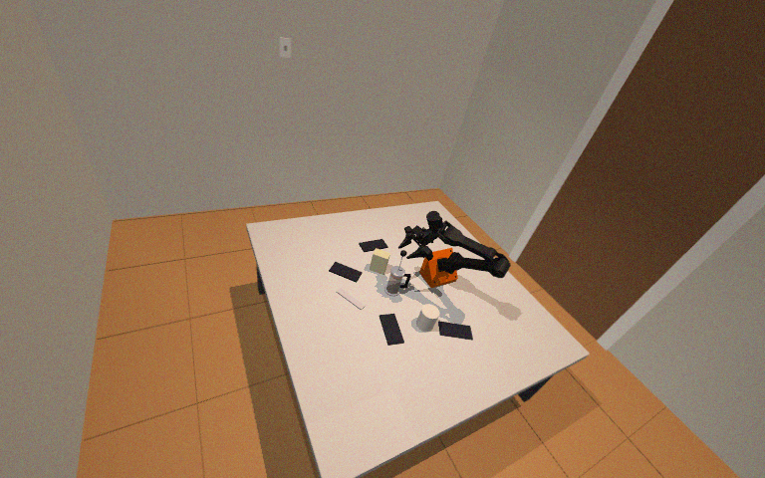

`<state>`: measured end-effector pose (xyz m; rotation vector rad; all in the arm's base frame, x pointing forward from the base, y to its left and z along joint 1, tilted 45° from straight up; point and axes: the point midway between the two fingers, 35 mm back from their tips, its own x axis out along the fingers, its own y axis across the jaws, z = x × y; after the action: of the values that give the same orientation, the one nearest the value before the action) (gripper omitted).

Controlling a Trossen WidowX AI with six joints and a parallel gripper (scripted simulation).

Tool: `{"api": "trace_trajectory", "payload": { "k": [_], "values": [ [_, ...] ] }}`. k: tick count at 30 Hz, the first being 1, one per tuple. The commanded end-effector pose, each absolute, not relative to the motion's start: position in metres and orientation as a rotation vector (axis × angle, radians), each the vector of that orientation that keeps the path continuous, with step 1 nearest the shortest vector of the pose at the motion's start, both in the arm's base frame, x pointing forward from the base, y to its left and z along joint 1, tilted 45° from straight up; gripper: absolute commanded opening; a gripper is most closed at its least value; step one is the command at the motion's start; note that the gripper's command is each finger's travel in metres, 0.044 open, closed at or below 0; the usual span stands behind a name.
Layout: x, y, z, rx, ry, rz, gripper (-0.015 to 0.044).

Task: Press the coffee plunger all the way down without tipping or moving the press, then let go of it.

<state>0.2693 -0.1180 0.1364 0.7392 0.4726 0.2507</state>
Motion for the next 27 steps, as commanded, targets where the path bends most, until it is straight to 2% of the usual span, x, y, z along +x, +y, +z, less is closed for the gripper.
{"api": "trace_trajectory", "payload": {
  "k": [1,5,6,27],
  "values": [
    [0.269,-0.117,0.134,0.746,0.479,0.246,0.023],
    [0.269,-0.117,0.134,0.746,0.479,0.246,0.0125],
    [0.269,-0.117,0.134,0.746,0.479,0.246,0.0118],
    [0.272,-0.107,0.12,0.743,0.485,0.246,0.0115]
  ]
}}
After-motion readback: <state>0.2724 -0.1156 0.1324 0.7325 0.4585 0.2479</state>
